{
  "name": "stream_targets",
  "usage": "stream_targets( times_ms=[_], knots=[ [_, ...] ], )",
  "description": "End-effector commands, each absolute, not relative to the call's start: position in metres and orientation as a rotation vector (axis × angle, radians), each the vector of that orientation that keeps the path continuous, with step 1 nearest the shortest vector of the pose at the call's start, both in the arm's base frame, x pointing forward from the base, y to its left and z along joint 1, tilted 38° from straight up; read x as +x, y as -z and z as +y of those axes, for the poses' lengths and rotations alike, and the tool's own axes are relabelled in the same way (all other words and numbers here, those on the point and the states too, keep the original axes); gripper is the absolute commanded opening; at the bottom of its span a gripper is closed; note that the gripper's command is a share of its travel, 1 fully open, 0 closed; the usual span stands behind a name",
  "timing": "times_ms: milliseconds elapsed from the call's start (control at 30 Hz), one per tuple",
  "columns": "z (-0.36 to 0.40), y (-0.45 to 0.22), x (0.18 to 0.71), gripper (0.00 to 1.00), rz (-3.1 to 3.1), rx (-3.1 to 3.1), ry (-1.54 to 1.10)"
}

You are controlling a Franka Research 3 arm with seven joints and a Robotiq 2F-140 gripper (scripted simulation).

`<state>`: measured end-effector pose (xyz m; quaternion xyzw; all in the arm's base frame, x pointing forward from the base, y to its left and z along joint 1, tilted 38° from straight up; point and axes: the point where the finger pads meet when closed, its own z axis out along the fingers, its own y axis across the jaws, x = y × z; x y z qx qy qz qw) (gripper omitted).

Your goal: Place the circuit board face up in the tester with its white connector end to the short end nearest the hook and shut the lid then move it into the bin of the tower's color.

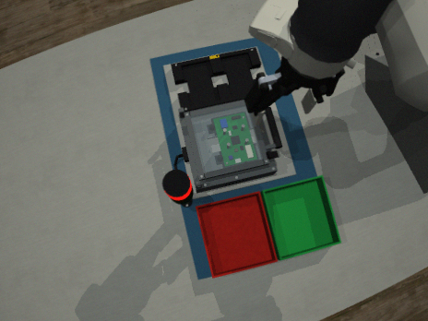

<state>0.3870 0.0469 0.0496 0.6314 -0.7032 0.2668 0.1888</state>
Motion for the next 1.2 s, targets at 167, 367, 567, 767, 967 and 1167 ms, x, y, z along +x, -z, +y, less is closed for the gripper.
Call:
stream_targets(
  times_ms=[167,367,567,767,967,1167],
  knots=[
    [0.0484,-0.0503,0.3864,1.00,-1.983,1.768,-0.752],
    [0.0484,-0.0503,0.3864,1.00,-1.983,1.768,-0.752],
    [0.0484,-0.0503,0.3864,1.00,-1.983,1.768,-0.752],
    [0.0484,-0.0503,0.3864,1.00,-1.983,1.768,-0.752],
    [0.0484,-0.0503,0.3864,0.00,-1.983,1.768,-0.752],
    [0.0484,-0.0503,0.3864,0.00,-1.983,1.768,-0.752]
  ],
)
